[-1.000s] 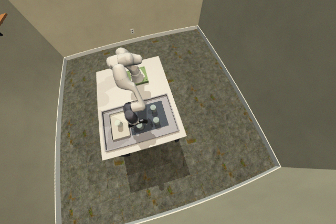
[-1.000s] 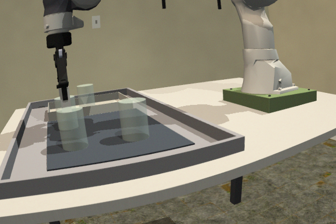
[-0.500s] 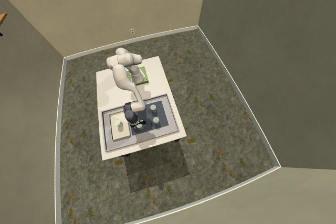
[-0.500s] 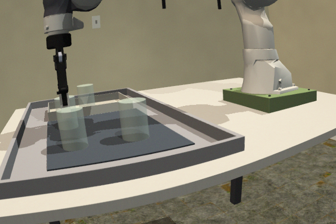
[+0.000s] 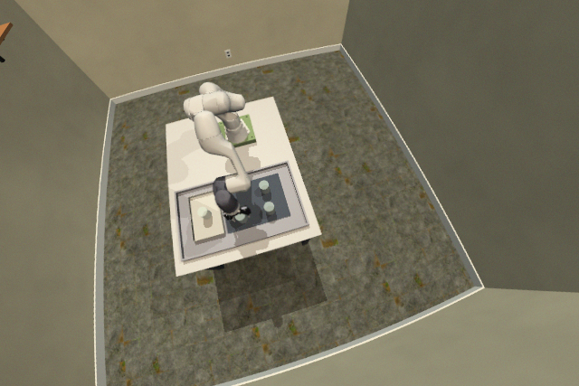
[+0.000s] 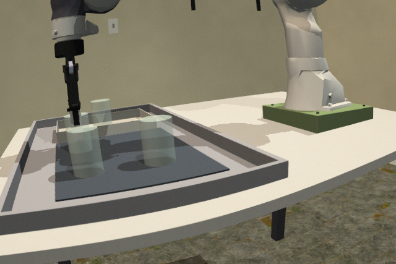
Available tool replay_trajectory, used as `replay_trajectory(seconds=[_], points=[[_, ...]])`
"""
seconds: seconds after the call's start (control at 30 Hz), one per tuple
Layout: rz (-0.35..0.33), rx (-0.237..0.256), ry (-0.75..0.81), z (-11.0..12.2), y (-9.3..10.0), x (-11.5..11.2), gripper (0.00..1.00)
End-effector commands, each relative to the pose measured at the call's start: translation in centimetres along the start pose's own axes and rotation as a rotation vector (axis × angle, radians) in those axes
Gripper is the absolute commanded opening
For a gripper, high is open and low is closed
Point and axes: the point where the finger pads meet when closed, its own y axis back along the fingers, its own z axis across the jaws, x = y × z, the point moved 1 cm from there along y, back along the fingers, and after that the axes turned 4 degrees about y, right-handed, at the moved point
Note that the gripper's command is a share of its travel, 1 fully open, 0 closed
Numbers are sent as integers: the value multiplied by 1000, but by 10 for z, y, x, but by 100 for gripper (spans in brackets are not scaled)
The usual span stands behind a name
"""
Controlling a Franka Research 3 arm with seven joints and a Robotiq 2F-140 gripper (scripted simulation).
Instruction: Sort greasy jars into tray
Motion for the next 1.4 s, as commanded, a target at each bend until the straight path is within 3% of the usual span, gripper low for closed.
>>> replay_trajectory(seconds=[0.0,1.37], points=[[0,3,-2,-1,-1,0,57],[0,3,-2,-1,-1,0,51]])
